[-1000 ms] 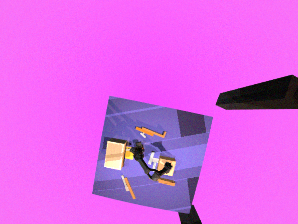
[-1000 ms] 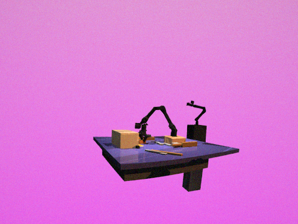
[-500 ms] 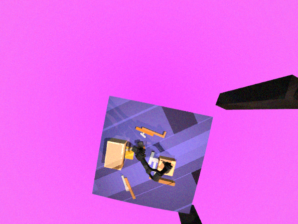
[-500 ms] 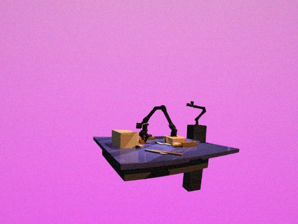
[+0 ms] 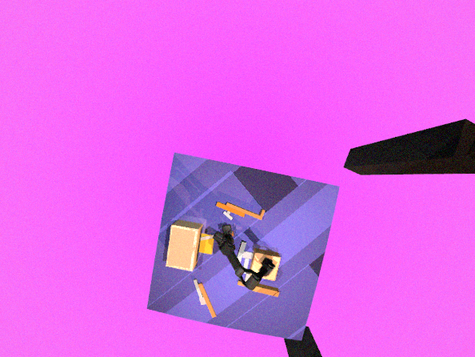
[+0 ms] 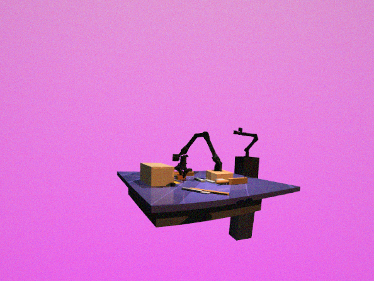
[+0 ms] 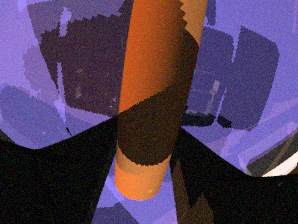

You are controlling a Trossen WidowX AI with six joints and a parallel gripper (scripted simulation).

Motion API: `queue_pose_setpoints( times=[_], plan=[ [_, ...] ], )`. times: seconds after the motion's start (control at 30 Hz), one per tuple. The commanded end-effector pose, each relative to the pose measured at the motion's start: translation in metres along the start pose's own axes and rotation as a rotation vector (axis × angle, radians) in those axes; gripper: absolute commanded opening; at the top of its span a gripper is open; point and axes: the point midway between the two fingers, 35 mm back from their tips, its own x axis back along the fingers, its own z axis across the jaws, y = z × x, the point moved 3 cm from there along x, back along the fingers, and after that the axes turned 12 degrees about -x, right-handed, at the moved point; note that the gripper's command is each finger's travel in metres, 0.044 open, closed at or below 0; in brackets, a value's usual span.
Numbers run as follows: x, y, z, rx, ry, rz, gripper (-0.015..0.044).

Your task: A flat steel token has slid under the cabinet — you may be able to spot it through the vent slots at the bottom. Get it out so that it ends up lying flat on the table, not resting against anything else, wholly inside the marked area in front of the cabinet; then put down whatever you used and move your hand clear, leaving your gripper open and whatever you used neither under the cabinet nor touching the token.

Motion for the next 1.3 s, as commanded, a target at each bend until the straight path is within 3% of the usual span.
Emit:
queue_pose_setpoints(
  times=[0.0,1.27],
  plan=[
    [-0.001,-0.008,-0.001,-0.001,0.004,0.003,0.0],
    [-0.001,-0.07,-0.02,-0.001,0.003,0.008,0.0]
  ],
)
